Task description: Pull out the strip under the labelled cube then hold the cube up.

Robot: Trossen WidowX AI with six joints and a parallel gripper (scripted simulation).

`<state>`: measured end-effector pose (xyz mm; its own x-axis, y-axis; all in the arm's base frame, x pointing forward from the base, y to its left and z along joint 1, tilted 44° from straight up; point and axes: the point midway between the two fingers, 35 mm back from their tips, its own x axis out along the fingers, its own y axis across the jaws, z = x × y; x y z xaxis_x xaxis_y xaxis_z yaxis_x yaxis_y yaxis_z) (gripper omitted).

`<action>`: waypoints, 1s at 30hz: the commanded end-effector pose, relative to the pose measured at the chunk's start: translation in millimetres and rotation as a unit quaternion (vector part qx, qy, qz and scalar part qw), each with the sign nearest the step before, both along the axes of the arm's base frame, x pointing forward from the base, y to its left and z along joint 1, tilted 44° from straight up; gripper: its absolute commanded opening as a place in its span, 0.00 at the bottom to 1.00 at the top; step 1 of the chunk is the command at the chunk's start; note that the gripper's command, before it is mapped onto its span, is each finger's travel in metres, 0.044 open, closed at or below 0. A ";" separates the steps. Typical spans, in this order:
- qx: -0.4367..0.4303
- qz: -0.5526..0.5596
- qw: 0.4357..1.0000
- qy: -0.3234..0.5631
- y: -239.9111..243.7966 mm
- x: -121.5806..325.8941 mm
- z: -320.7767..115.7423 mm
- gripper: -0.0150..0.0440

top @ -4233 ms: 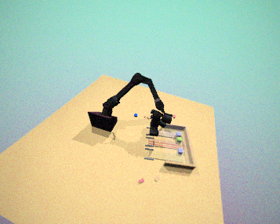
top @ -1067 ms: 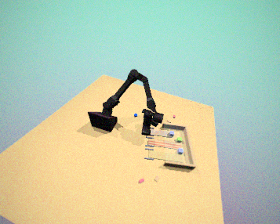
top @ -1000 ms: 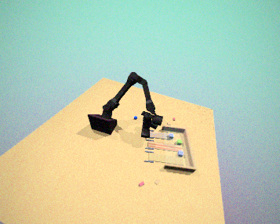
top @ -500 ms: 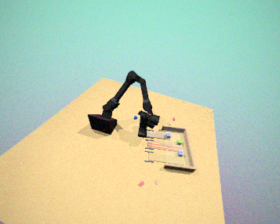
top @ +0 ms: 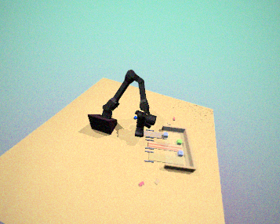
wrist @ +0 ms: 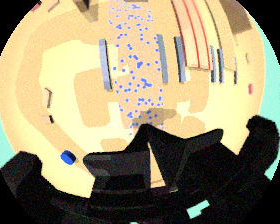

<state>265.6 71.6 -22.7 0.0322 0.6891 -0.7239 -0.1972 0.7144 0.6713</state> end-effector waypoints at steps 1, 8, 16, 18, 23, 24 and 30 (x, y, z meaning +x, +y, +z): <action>-0.002 0.006 1.000 0.012 1.5 -14.3 -5.2 0.25; -0.002 0.006 1.000 0.012 0.0 -24.1 -6.8 0.25; -0.002 0.006 1.000 0.012 -1.7 -35.0 -8.5 0.25; -0.002 0.006 1.000 0.012 -2.1 -37.7 -9.0 0.25; -0.002 0.006 1.000 0.013 -3.3 -45.4 -10.2 0.25; -0.002 0.006 1.000 0.013 -3.5 -46.8 -10.5 0.25; -0.002 0.006 1.000 0.013 -4.8 -55.5 -11.9 0.25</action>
